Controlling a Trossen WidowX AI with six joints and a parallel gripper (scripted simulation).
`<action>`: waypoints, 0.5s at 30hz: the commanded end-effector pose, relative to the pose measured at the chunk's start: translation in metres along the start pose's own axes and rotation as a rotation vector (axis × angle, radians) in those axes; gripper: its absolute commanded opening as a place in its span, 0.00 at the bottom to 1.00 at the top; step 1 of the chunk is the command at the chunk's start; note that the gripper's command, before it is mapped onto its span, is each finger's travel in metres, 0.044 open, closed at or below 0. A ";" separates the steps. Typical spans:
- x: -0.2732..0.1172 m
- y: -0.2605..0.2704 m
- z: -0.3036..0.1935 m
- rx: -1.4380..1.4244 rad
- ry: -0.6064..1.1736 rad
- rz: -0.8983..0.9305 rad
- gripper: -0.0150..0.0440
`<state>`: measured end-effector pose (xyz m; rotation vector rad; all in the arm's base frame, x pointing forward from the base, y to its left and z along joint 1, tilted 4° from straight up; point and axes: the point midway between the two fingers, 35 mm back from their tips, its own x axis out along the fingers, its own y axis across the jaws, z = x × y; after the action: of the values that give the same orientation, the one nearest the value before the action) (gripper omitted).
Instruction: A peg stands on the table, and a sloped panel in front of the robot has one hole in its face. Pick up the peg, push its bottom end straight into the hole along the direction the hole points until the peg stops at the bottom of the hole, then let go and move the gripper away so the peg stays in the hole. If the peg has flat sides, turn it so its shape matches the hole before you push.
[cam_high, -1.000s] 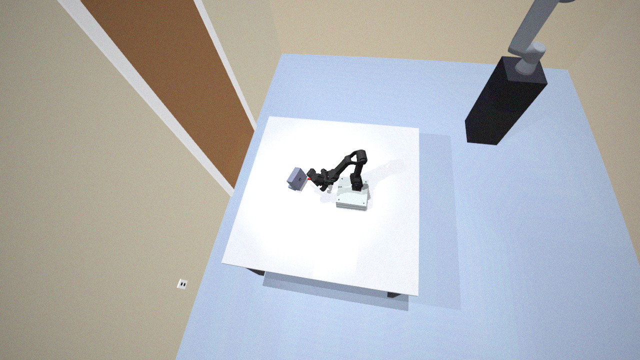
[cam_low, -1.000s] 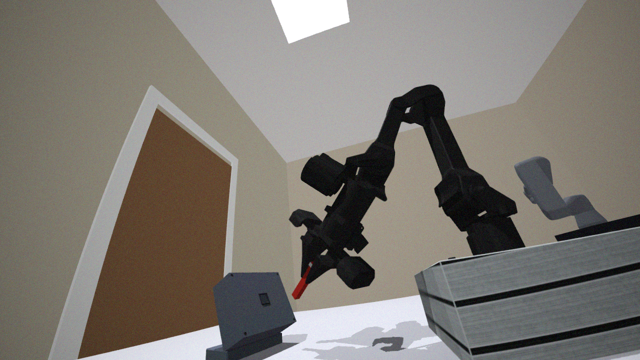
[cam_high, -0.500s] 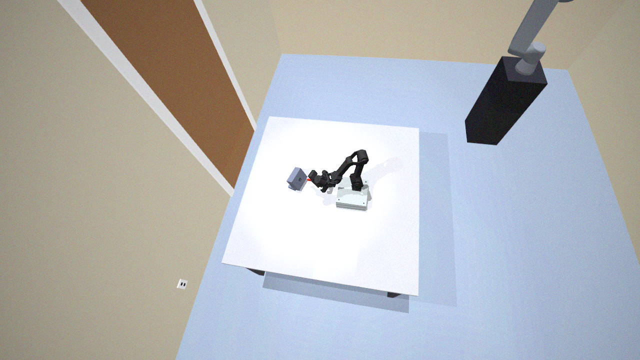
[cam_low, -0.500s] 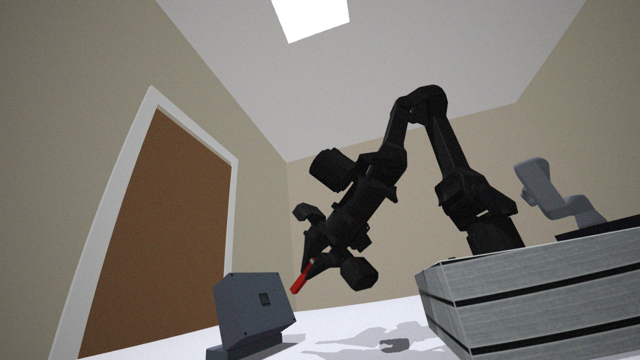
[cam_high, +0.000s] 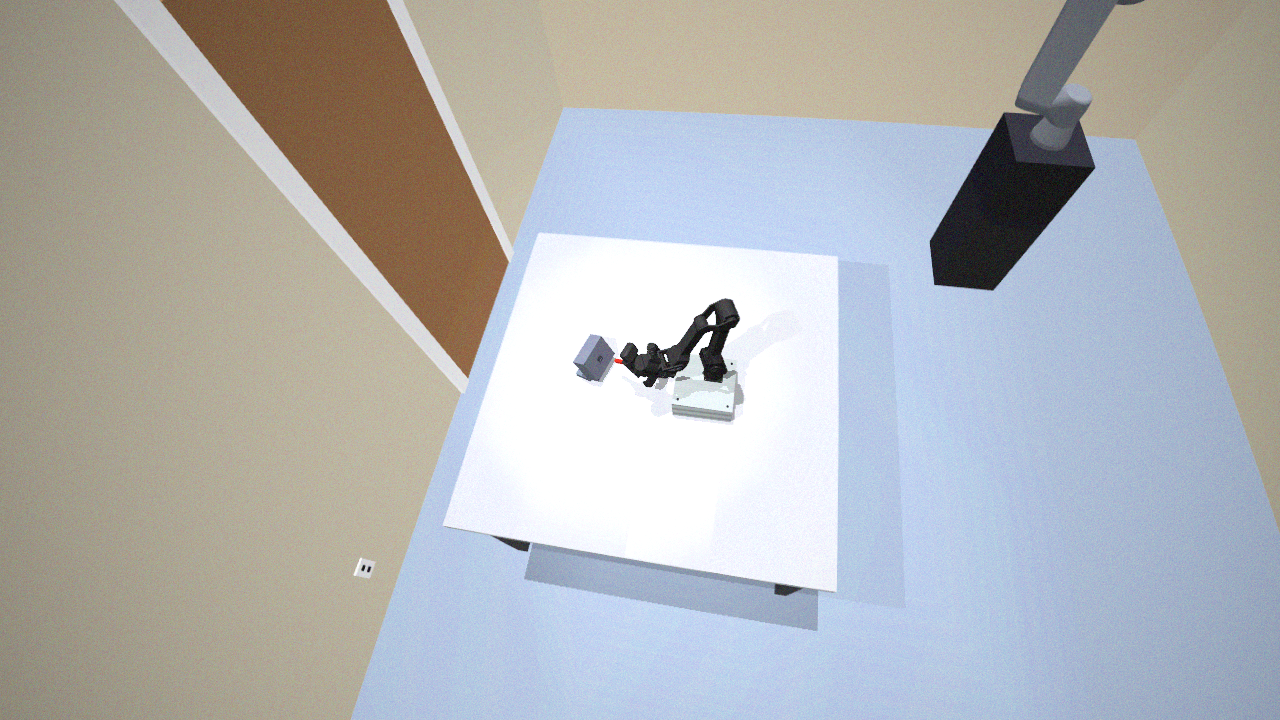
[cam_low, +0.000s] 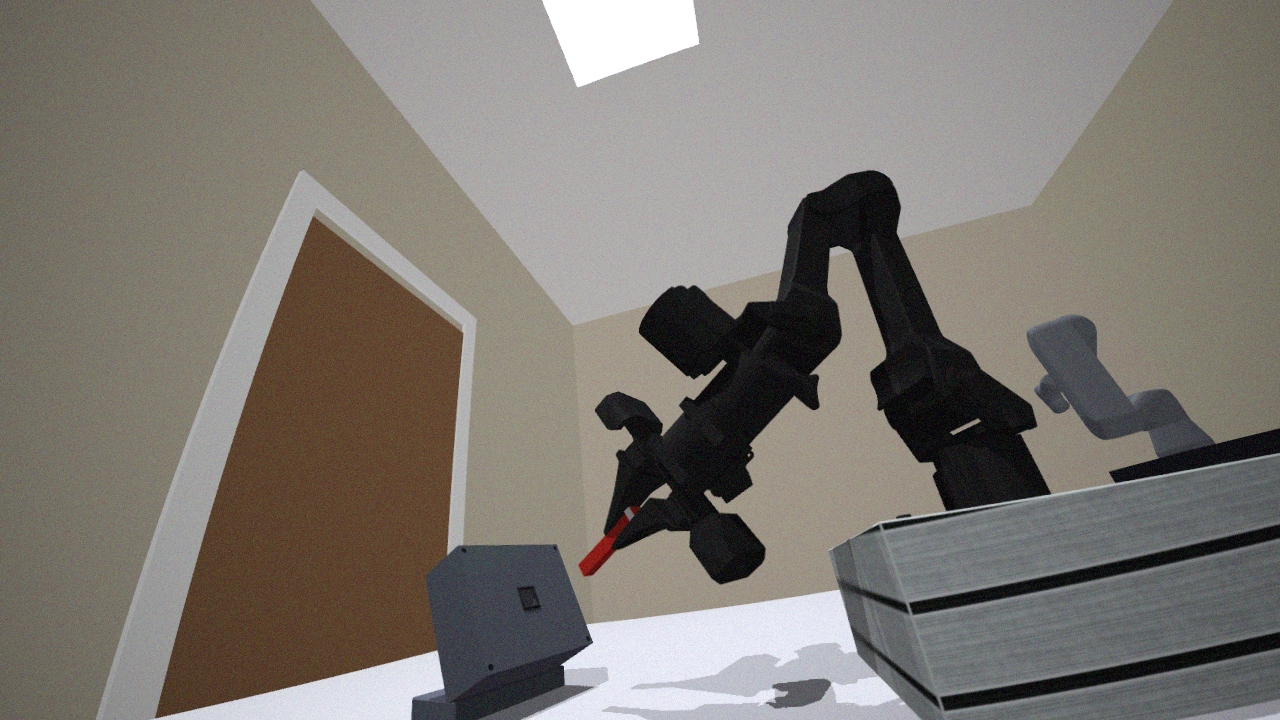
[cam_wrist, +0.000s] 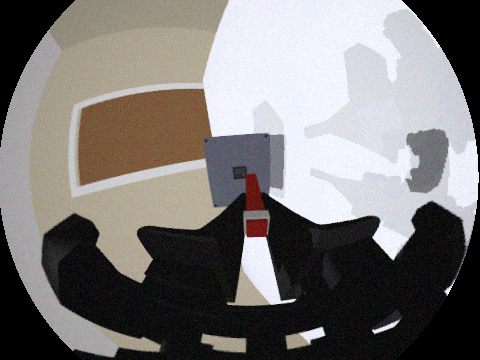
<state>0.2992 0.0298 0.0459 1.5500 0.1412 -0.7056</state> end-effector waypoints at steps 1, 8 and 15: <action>-0.004 -0.001 -0.001 -0.011 0.007 0.023 0.25; -0.004 -0.001 -0.002 -0.013 0.013 0.037 0.25; 0.000 0.000 -0.004 -0.012 0.018 0.045 0.25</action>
<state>0.2986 0.0333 0.0466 1.5461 0.1224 -0.6604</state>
